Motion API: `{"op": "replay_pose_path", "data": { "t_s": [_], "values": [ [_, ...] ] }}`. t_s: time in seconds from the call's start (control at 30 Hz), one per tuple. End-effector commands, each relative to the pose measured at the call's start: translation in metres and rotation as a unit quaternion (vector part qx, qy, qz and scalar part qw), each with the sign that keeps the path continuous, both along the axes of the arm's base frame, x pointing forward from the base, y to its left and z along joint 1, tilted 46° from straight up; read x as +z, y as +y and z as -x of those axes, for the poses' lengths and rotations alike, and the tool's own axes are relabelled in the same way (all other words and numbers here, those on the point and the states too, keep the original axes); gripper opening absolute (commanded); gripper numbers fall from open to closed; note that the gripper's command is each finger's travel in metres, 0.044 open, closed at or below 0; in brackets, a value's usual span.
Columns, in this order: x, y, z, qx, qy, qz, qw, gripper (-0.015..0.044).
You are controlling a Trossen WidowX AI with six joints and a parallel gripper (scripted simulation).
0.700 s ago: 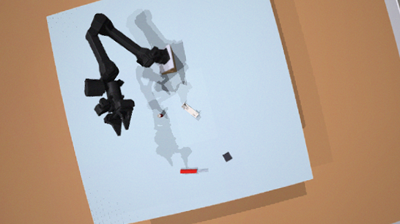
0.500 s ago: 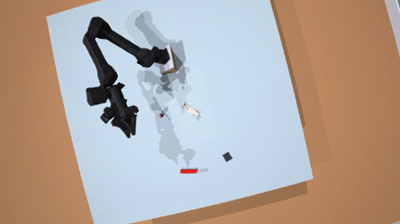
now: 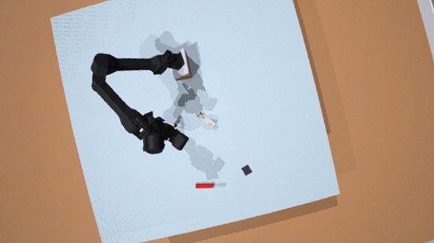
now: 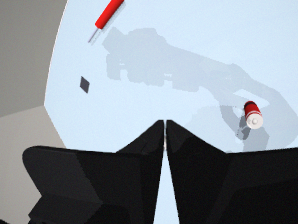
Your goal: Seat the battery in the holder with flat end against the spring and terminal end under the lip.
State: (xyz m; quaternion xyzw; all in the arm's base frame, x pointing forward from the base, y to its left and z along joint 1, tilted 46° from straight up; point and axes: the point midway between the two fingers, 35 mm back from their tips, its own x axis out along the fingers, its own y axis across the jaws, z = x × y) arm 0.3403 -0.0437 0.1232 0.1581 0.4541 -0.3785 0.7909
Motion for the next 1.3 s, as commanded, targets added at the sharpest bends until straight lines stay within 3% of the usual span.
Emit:
{"op": "replay_pose_path", "data": {
  "t_s": [0.0,0.1,0.37,0.73,1.27],
  "values": [
    [-0.021,-0.013,0.018,-0.097,0.119,0.080,0.985,0.0000],
    [-0.025,-0.019,0.024,-0.131,0.168,0.134,0.968,0.0000],
    [-0.026,-0.020,0.025,-0.133,0.172,0.138,0.966,0.0000],
    [-0.080,-0.075,0.035,-0.133,0.171,0.139,0.966,0.0000],
    [-0.068,-0.084,0.050,-0.133,0.171,0.139,0.966,0.0000]
  ]
}}
